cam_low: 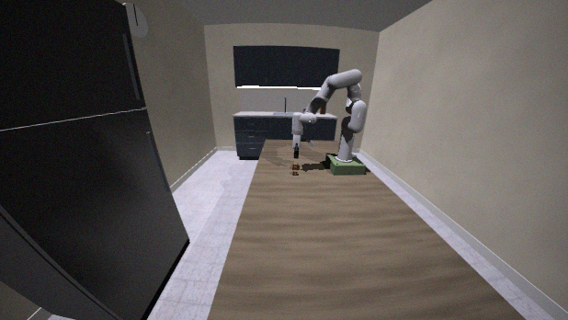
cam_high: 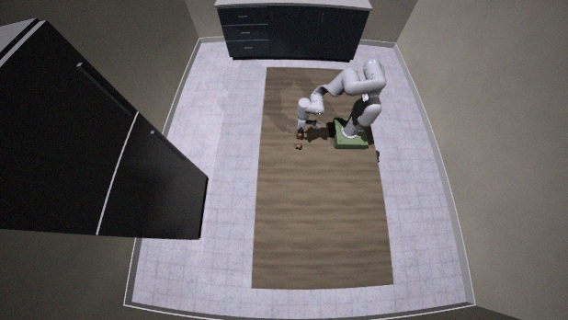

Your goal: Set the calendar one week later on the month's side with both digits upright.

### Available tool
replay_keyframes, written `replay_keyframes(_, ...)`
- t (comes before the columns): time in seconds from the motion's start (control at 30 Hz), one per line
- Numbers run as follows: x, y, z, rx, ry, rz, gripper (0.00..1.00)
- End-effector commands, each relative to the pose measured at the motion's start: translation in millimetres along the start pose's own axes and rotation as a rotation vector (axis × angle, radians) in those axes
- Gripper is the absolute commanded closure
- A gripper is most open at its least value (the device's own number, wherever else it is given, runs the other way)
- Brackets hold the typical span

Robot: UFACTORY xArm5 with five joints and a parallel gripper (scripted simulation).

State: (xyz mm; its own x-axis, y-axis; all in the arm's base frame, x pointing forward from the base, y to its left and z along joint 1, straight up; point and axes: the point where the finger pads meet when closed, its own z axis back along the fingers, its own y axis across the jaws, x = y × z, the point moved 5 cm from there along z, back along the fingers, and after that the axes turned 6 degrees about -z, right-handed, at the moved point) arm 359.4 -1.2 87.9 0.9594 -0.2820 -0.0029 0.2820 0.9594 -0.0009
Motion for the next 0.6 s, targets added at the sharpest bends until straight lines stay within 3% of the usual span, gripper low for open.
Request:
replay_keyframes(0.0, 1.0, 0.2, -3.8, 0.001, -0.003, 0.000, 0.53)
replay_keyframes(0.57, 1.2, -0.4, -26.6, 0.001, -0.003, 0.000, 0.53)
